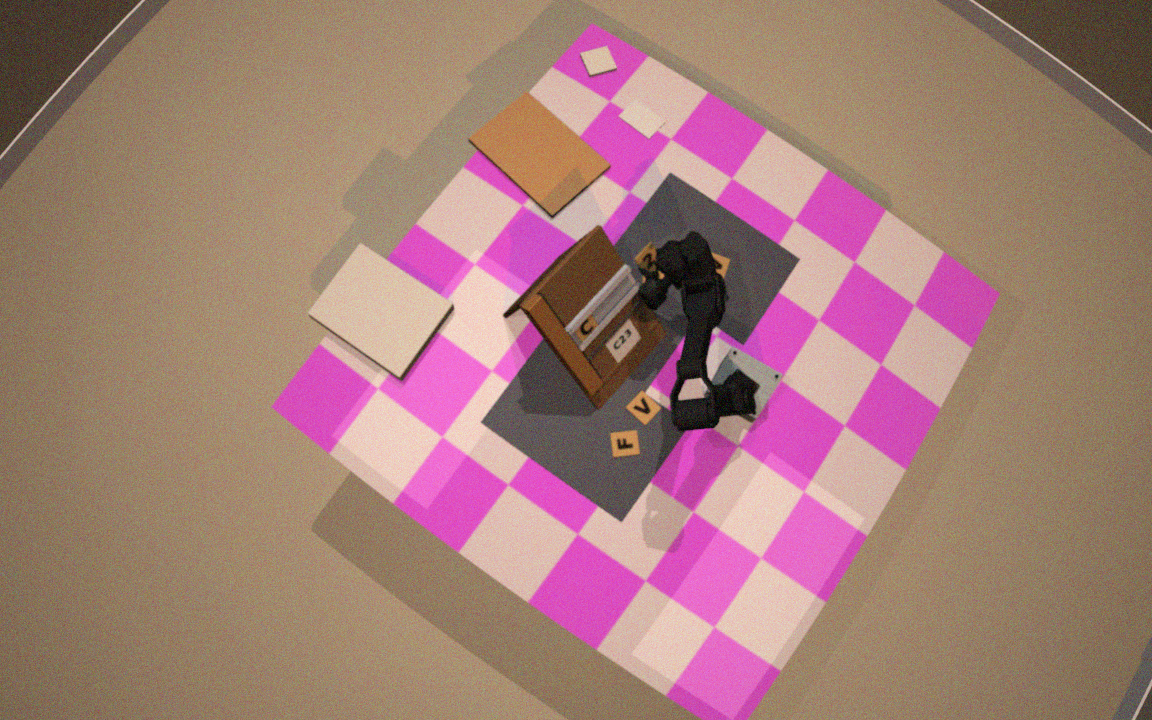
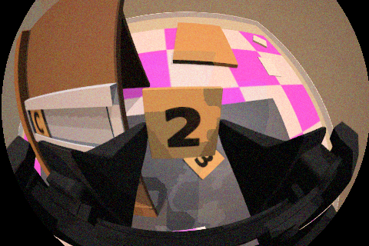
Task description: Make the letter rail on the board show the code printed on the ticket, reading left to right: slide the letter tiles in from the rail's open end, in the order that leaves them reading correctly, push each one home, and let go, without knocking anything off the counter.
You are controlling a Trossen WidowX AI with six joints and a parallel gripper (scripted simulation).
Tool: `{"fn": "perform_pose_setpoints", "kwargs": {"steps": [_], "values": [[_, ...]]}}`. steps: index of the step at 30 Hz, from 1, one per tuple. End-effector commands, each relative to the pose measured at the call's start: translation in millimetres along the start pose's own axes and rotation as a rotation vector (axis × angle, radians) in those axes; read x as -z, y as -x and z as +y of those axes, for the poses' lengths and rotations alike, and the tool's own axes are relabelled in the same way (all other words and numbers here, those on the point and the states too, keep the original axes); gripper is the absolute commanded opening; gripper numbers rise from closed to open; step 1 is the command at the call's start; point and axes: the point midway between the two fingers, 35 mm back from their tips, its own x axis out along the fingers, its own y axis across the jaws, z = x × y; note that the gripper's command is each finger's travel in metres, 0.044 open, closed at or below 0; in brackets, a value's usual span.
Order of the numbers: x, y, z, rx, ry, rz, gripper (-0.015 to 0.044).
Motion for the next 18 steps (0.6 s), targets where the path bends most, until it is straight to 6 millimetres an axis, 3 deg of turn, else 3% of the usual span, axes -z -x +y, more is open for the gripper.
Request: {"fn": "perform_pose_setpoints", "kwargs": {"steps": [1,18], "values": [[0.4,0.5,1.9,0.005,-0.001,-0.001,0.0000],[0.4,0.4,10.4,0.005,-0.001,-0.001,0.0000]]}}
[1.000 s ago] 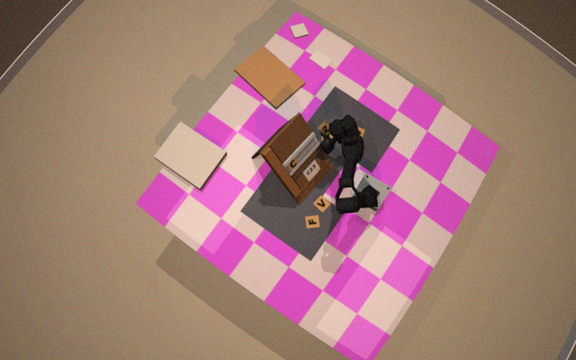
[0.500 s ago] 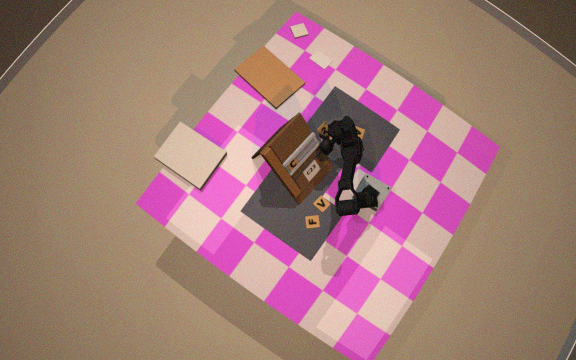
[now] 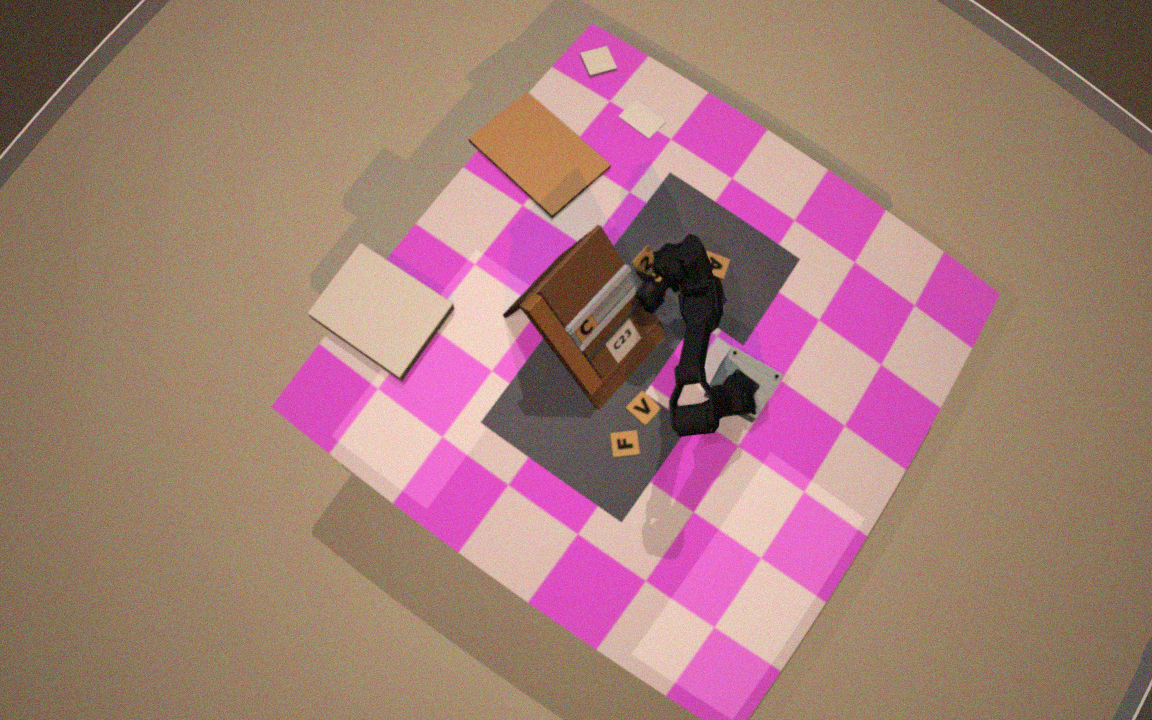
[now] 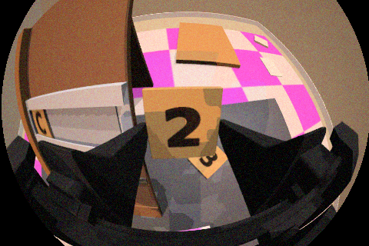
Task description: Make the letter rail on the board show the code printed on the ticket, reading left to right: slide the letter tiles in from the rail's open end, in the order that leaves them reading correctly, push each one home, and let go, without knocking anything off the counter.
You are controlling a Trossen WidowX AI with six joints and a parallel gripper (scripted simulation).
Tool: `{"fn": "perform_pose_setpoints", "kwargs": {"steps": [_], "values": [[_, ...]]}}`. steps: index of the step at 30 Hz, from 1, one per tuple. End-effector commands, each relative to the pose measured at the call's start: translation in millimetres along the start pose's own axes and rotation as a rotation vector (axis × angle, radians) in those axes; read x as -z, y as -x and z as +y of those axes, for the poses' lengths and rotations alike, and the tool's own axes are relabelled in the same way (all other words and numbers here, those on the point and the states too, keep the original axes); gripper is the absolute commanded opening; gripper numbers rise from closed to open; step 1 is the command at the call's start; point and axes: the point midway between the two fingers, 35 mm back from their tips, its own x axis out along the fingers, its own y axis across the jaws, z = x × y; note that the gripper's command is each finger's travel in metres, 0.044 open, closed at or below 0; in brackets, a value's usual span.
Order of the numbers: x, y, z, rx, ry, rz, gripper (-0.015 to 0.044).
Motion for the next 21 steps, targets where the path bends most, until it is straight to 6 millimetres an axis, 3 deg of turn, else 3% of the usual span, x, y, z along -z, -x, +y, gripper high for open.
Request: {"fn": "perform_pose_setpoints", "kwargs": {"steps": [1,21], "values": [[0,0,2,0.005,-0.001,-0.001,0.0000],[0,0,12,0.005,-0.001,-0.001,0.0000]]}}
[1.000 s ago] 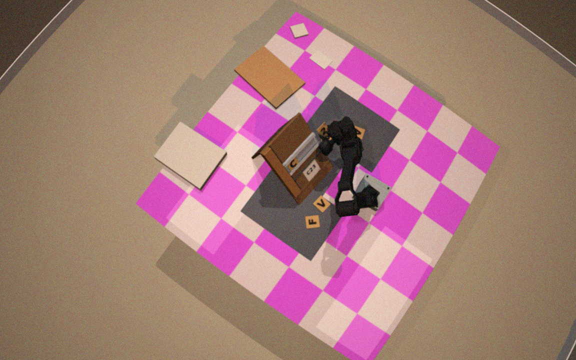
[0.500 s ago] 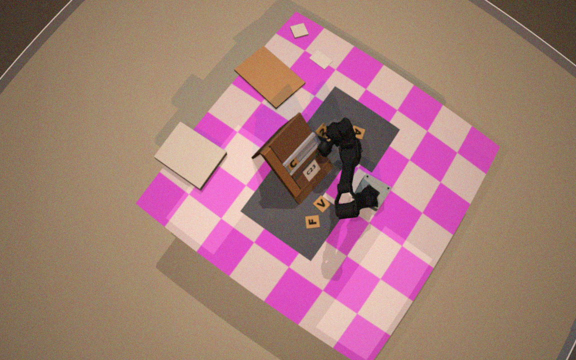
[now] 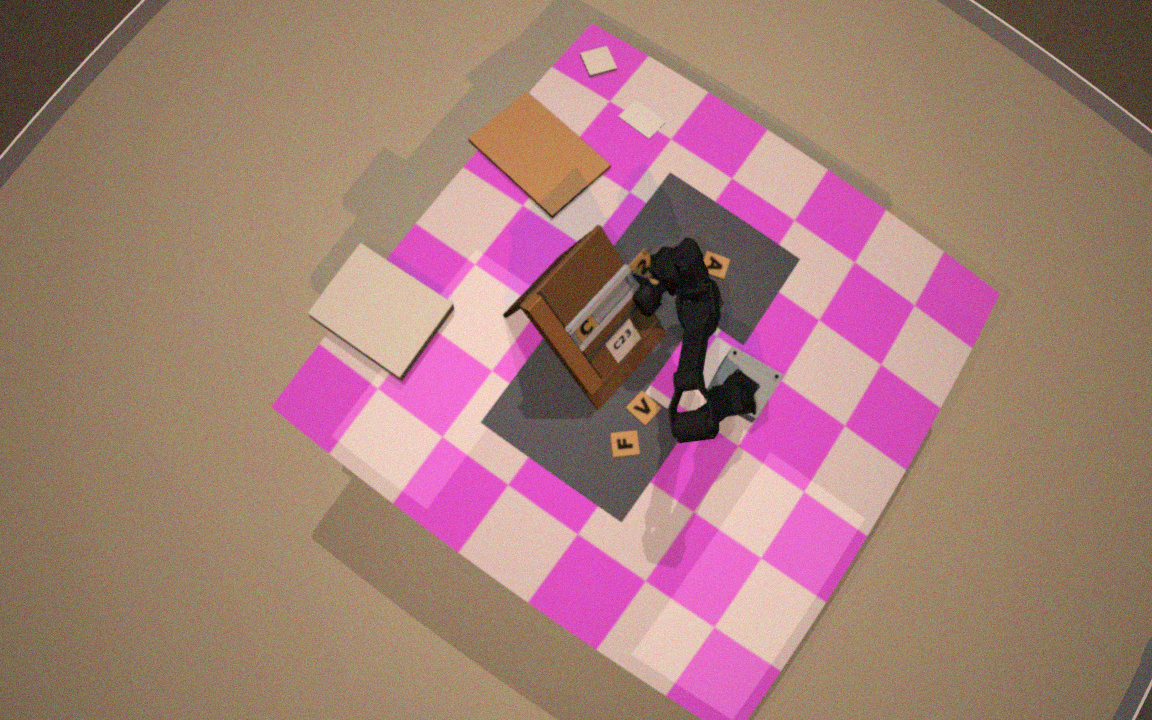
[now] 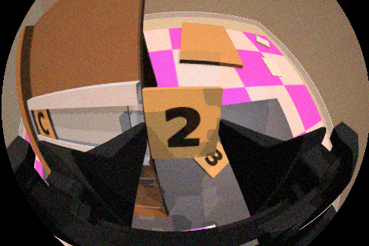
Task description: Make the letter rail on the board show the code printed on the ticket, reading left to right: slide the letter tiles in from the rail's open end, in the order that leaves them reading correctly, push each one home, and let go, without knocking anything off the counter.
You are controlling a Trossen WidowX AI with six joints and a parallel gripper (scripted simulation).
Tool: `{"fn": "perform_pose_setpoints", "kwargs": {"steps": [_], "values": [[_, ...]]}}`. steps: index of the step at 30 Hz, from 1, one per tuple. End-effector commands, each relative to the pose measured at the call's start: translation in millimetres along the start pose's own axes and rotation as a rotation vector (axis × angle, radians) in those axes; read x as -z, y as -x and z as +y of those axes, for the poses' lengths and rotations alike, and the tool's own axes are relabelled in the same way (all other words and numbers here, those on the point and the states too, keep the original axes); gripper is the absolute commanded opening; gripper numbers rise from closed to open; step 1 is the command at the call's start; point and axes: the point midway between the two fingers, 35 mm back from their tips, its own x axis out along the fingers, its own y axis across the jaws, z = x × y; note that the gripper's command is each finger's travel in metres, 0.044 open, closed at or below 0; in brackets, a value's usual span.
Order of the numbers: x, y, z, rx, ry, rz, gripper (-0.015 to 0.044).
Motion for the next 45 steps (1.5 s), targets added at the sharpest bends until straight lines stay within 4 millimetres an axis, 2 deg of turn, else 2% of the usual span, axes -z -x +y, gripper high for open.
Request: {"fn": "perform_pose_setpoints", "kwargs": {"steps": [1,45], "values": [[0,0,2,0.005,0.000,-0.002,0.0000],[0,0,24,0.005,-0.002,-0.001,0.0000]]}}
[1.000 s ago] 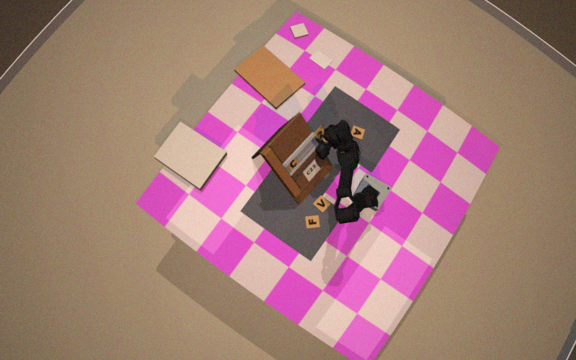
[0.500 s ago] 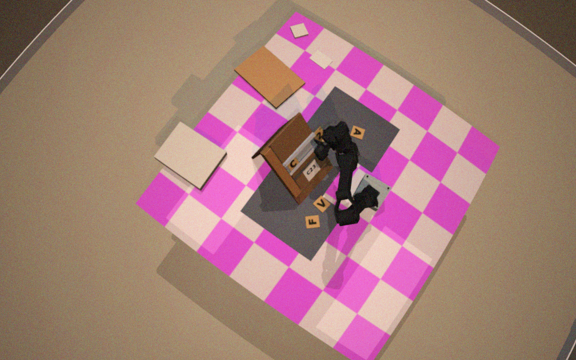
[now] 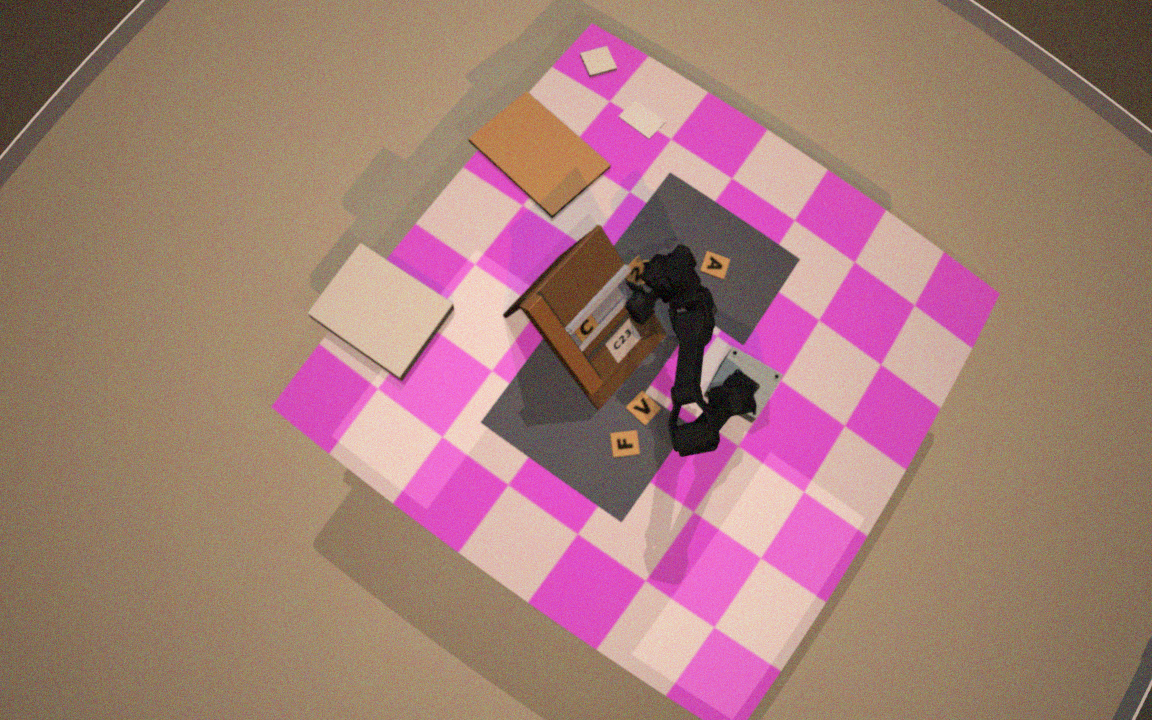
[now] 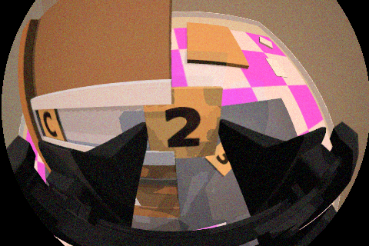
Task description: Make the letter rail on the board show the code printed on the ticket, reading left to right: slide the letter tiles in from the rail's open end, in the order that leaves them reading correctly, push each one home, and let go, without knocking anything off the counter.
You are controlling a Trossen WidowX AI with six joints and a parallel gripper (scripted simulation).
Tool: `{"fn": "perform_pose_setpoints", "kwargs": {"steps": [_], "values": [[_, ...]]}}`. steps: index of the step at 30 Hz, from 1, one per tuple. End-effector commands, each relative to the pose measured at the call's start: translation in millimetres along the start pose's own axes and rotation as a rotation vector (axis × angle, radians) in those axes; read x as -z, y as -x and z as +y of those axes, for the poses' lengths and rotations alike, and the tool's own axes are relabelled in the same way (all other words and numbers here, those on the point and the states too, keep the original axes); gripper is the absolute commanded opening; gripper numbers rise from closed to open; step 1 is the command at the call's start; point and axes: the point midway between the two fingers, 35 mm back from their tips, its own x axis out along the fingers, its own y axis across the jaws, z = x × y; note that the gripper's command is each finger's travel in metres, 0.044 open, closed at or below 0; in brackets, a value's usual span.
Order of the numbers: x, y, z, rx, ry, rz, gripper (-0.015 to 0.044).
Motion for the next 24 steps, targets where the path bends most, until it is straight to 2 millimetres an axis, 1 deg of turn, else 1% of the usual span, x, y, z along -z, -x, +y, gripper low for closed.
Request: {"fn": "perform_pose_setpoints", "kwargs": {"steps": [1,24], "values": [[0,0,2,0.005,0.000,-0.003,0.0000],[0,0,13,0.005,-0.001,-0.002,0.0000]]}}
